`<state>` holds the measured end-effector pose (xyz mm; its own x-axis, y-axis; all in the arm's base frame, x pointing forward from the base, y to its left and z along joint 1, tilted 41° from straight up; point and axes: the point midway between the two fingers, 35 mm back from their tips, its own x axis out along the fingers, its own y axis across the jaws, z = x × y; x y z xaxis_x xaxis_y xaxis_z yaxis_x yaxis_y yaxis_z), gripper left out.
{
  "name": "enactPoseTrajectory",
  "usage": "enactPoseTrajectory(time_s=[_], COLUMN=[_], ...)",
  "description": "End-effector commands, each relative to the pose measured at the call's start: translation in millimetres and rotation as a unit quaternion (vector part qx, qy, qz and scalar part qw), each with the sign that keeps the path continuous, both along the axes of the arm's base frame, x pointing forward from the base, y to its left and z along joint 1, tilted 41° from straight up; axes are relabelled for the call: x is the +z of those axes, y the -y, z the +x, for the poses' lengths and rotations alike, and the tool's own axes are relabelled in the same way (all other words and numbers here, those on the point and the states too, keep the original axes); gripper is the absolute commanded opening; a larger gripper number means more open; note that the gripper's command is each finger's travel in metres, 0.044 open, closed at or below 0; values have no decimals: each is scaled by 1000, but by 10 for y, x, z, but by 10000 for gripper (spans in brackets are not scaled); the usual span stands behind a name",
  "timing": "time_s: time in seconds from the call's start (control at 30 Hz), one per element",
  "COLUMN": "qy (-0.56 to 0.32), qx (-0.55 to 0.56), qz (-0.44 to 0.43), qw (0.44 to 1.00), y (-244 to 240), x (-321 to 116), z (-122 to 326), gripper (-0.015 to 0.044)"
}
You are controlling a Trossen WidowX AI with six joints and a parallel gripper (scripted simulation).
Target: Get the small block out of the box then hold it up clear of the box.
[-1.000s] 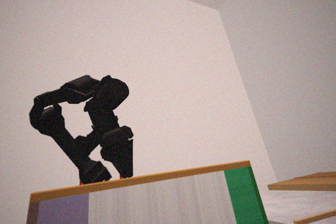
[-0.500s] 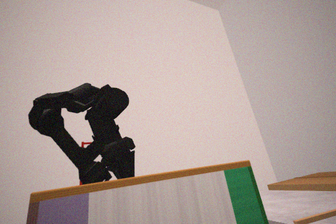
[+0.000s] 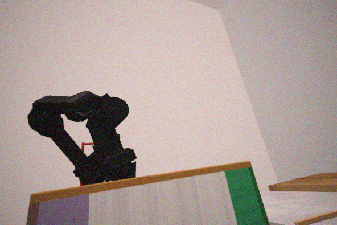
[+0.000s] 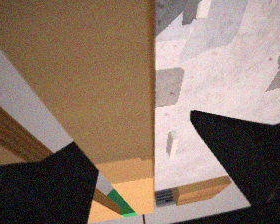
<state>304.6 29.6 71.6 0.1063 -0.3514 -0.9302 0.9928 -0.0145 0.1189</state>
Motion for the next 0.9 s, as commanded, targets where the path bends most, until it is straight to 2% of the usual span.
enactPoseTrajectory(time_s=[0.0,0.87], qy=[1,0], qx=[0,0], qz=[0,1], qw=[1000,1000], y=[-18,-488], x=[0,-411], z=[3,54], gripper=[400,400])
